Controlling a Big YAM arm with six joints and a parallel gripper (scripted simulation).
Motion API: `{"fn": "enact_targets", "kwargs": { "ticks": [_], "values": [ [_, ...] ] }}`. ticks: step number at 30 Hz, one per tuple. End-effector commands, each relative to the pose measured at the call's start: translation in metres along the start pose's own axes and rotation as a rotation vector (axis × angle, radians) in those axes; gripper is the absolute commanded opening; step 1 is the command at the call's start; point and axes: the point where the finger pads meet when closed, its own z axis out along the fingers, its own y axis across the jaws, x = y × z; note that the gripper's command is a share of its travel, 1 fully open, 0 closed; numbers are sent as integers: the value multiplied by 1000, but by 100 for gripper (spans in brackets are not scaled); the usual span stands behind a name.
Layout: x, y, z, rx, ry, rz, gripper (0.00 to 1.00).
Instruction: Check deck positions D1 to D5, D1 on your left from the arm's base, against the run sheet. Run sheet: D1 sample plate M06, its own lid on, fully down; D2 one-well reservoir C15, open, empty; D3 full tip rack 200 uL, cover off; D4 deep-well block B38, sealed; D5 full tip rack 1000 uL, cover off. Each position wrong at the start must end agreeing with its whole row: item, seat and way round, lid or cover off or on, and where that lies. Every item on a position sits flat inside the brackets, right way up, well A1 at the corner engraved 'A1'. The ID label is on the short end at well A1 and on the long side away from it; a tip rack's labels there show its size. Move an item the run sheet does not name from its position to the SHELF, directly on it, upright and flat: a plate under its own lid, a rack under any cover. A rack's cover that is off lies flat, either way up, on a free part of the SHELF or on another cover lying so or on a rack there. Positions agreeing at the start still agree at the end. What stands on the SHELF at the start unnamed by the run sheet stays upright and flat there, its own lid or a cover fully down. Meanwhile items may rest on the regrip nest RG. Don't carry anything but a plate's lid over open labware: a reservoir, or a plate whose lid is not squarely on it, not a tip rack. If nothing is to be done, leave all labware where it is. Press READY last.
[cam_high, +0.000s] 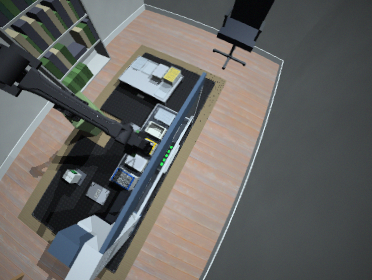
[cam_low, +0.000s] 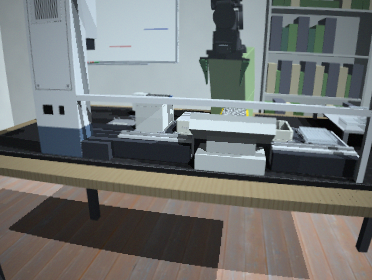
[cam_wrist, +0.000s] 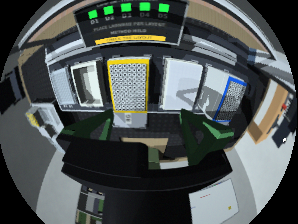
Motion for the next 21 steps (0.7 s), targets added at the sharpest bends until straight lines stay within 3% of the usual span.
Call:
{"fn": "enact_targets", "kwargs": {
  "ticks": [1,5,6,8,9,21],
  "values": [
    [-15,18,-8,-6,-38,33,100],
    [-19,29,-7,-7,-37,33,100],
    [-29,34,-18,-10,-69,36,100],
    [-25,44,-12,-9,-49,34,100],
    [-16,39,-10,-7,-38,34,100],
    [-16,39,-10,-7,-38,34,100]
  ]
}}
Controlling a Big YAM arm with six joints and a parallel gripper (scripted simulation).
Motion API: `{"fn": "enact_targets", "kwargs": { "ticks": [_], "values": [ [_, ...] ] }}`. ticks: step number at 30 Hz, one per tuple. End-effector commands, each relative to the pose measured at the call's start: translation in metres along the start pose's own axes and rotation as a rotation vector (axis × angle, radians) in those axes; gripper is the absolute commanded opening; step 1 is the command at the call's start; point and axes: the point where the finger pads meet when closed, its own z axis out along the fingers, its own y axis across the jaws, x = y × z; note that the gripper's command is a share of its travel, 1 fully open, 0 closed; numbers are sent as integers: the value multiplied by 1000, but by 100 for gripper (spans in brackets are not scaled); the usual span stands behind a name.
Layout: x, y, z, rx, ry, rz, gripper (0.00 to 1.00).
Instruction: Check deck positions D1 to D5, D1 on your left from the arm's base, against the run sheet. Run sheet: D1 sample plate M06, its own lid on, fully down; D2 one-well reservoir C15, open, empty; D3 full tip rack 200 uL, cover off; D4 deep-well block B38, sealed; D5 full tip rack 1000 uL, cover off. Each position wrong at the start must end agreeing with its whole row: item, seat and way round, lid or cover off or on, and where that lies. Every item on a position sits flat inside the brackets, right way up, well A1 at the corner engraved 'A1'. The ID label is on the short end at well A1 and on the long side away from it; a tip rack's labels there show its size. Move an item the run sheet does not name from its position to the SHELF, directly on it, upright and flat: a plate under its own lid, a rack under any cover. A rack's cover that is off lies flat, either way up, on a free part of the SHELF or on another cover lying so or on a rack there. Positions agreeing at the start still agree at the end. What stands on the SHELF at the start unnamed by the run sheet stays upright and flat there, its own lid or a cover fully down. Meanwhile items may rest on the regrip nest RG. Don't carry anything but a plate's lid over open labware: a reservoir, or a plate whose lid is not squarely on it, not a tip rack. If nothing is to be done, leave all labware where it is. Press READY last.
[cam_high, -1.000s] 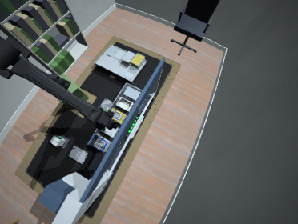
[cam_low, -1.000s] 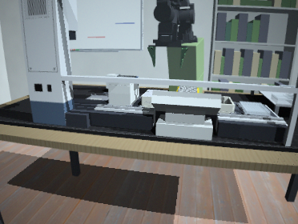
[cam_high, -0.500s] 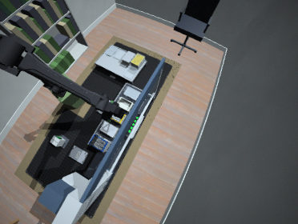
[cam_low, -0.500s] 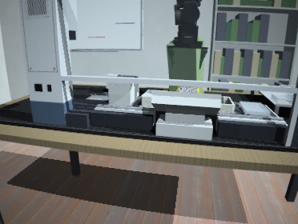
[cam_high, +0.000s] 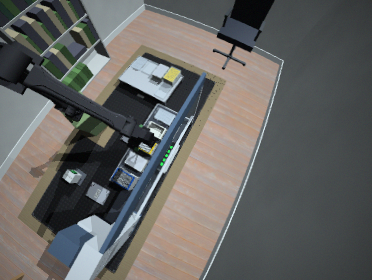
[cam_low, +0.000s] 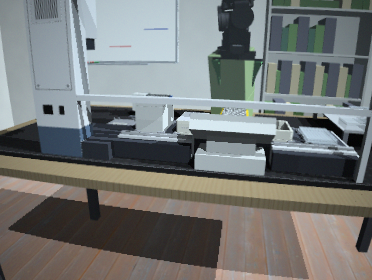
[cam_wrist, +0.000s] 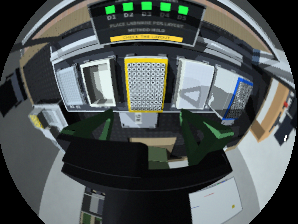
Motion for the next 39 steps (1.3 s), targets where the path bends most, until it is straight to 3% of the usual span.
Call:
{"fn": "enact_targets", "kwargs": {
  "ticks": [1,21,33,35,36,38,39],
  "values": [
    [-17,3,-9,-4,-38,12,100],
    [-17,3,-9,-4,-38,12,100],
    [-21,71,-8,-8,-31,10,100],
    [-21,71,-8,-8,-31,10,100],
    [-29,77,-22,-19,-70,17,100],
    [-20,87,-8,-8,-29,10,100],
    [-21,92,-8,-10,-33,11,100]
  ]
}}
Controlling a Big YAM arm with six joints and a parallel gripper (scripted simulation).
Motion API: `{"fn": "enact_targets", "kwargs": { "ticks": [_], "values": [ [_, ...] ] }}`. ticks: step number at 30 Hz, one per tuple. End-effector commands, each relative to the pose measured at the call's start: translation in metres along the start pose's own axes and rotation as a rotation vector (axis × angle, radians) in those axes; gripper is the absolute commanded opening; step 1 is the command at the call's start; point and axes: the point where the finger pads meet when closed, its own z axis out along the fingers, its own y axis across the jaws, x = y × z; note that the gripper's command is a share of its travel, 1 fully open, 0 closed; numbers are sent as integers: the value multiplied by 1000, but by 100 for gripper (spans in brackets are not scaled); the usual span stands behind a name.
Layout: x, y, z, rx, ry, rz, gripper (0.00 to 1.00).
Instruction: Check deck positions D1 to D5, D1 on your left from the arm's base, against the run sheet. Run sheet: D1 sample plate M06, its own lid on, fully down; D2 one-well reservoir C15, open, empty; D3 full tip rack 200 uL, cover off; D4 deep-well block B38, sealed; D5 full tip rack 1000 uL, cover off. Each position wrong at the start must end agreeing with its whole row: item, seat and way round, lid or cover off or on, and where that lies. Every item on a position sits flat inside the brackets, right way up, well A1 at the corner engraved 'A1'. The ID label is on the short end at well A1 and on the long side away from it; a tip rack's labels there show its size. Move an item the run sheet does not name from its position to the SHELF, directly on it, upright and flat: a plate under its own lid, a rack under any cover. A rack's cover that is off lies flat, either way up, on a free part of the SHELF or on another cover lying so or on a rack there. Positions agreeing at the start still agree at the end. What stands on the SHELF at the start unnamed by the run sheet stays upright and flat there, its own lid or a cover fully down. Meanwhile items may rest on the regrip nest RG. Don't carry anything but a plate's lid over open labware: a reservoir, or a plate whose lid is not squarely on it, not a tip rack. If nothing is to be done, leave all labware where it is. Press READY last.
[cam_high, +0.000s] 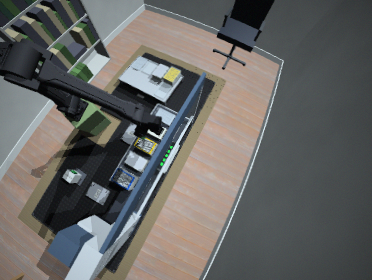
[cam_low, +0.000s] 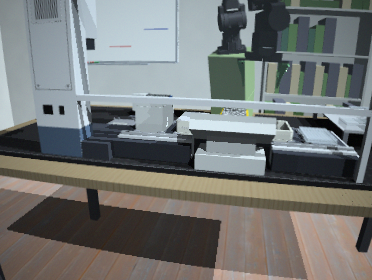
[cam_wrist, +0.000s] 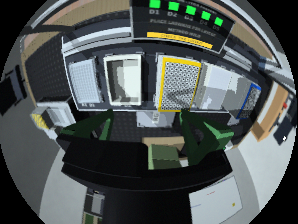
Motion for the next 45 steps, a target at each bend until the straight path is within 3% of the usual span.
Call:
{"fn": "enact_targets", "kwargs": {
  "ticks": [1,9,10,13,14,45],
  "values": [
    [-24,26,-10,-17,-40,25,100],
    [-25,67,-14,-22,-45,26,100],
    [-32,68,-24,-36,-74,32,100],
    [-34,68,-27,-41,-82,34,100],
    [-21,59,-13,-22,-45,28,100],
    [-21,59,-13,-22,-45,28,100]
  ]
}}
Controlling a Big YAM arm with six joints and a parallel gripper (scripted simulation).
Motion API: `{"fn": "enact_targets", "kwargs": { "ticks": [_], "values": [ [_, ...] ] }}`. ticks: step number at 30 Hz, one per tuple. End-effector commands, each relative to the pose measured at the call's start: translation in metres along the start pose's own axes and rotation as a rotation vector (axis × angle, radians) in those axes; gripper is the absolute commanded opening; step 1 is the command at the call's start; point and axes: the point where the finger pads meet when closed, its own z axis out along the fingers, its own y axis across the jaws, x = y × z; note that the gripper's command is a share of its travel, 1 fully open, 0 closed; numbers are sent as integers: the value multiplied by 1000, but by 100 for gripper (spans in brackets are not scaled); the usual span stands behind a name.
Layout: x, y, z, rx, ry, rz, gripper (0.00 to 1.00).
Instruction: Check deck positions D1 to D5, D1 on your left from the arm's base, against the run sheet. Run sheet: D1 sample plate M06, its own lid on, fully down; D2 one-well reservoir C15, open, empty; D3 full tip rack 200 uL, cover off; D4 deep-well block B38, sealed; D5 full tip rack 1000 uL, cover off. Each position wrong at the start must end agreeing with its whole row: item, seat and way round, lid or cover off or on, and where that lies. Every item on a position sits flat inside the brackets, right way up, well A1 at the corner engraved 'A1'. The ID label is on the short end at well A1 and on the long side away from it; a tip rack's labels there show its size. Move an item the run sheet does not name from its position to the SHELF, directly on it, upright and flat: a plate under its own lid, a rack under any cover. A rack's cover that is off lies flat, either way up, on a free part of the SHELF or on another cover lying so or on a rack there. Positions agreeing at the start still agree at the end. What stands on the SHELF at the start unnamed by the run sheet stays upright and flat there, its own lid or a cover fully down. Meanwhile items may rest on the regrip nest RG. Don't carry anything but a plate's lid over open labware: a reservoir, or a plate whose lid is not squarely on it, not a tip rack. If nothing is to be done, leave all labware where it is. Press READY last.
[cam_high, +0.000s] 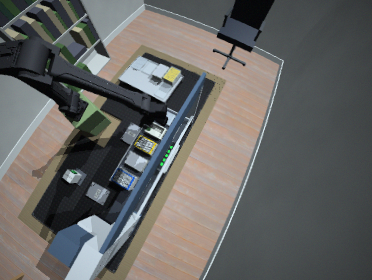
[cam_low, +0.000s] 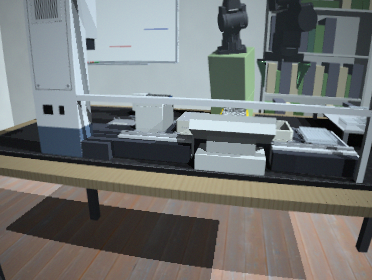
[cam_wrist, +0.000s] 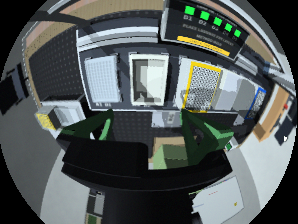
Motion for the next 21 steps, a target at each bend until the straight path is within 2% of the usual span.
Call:
{"fn": "enact_targets", "kwargs": {
  "ticks": [1,2,4,17,19,20,21],
  "values": [
    [-20,1,-11,-13,-40,27,100],
    [-20,1,-11,-13,-40,27,100],
    [-22,19,-9,-11,-33,24,100],
    [-22,87,-10,-15,-33,24,100],
    [-22,87,-10,-15,-33,24,100],
    [-30,93,-28,-36,-66,33,100],
    [-22,97,-12,-17,-35,25,100]
  ]
}}
